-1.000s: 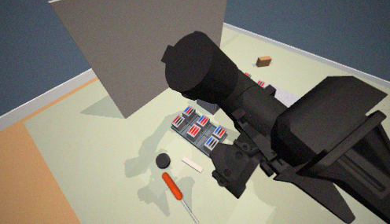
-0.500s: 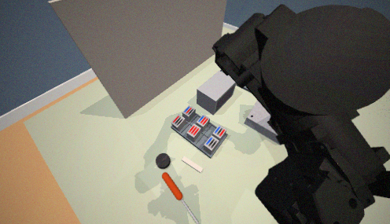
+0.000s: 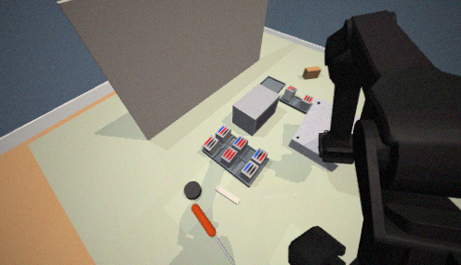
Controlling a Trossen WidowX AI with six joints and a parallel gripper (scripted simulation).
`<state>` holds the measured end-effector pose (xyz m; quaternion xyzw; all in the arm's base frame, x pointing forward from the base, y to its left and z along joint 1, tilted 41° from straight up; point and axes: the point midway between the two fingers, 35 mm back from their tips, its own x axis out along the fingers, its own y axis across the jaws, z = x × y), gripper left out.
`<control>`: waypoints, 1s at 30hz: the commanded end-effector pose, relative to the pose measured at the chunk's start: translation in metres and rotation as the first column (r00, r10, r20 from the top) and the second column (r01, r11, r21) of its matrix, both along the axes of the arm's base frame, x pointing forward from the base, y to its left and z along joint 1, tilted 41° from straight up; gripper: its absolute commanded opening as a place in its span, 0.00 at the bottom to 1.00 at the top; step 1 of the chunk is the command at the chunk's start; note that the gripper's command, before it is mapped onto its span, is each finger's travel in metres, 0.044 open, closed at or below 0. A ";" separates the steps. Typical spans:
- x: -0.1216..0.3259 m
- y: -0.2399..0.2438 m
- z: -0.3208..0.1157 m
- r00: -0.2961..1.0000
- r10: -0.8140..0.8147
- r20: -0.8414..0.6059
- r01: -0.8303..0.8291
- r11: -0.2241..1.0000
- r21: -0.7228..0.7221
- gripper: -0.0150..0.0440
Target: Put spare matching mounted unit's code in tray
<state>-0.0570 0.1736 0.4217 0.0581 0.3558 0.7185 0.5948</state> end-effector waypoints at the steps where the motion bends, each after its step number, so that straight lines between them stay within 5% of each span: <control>1: 0.026 0.034 -0.014 0.988 -0.116 0.104 0.125 0.989 -0.083 1.00; 17: 0.176 0.084 -0.078 0.882 -0.373 0.286 0.460 0.812 -0.359 1.00; 30: 0.331 0.008 -0.148 0.792 -0.559 0.247 0.578 0.556 -0.597 1.00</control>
